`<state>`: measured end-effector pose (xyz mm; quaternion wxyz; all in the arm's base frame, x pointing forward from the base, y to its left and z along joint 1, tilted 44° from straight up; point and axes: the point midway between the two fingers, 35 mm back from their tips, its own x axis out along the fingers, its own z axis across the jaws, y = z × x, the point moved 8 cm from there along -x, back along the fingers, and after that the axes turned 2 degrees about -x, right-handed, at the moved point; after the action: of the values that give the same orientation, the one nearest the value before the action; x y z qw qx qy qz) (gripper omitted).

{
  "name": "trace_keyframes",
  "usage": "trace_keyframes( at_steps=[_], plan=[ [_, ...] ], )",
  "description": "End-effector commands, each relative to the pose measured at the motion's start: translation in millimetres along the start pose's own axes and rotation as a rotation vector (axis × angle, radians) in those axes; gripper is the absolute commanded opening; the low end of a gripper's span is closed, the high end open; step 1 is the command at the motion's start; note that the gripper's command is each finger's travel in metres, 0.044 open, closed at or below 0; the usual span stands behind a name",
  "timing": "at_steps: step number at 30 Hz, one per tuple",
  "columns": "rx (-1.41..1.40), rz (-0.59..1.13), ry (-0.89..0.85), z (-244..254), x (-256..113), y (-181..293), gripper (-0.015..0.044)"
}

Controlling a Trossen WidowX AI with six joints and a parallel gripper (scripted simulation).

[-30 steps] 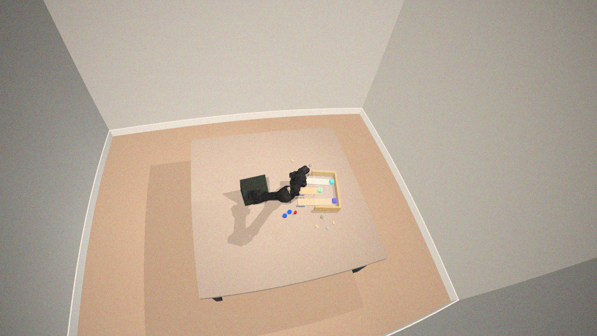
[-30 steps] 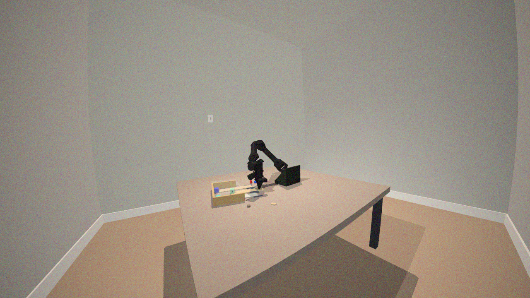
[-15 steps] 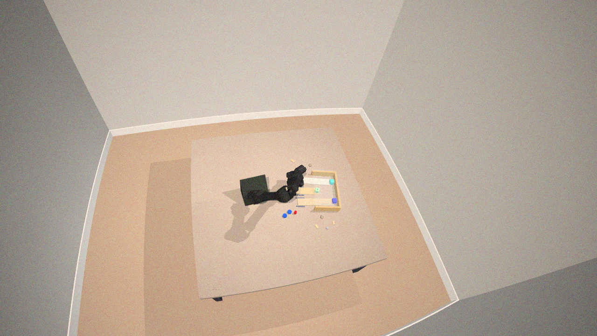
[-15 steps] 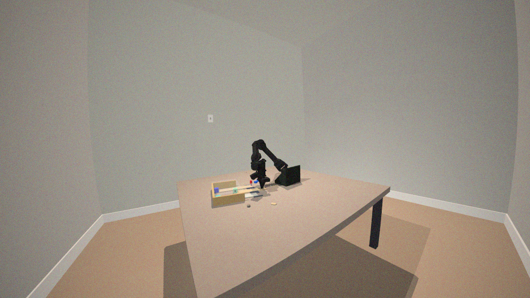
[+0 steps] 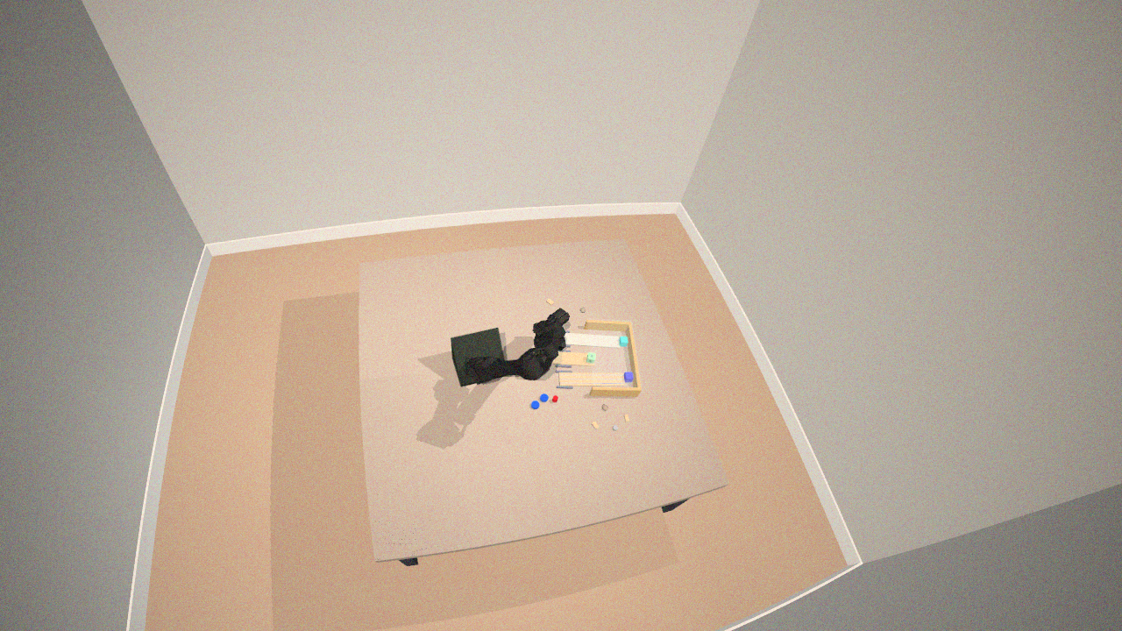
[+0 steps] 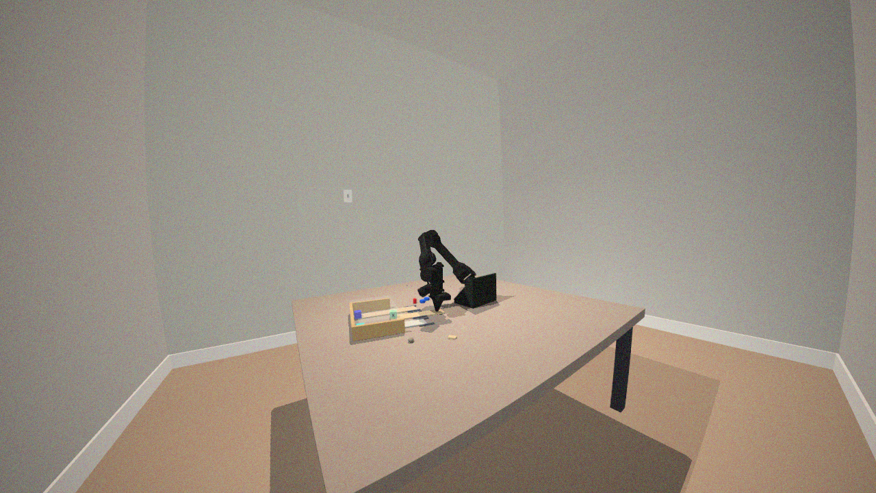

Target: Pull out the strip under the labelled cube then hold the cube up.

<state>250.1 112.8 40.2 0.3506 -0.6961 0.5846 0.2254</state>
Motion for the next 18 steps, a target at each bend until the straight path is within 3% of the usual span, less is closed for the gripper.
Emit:
trace_keyframes(
  at_steps=[1,18],
  plan=[
    [-0.013,0.032,0.007,-1.0,6.3,13.9,0.0],
    [-0.014,0.033,0.007,0.5,5.6,36.9,0.0]
  ],
)
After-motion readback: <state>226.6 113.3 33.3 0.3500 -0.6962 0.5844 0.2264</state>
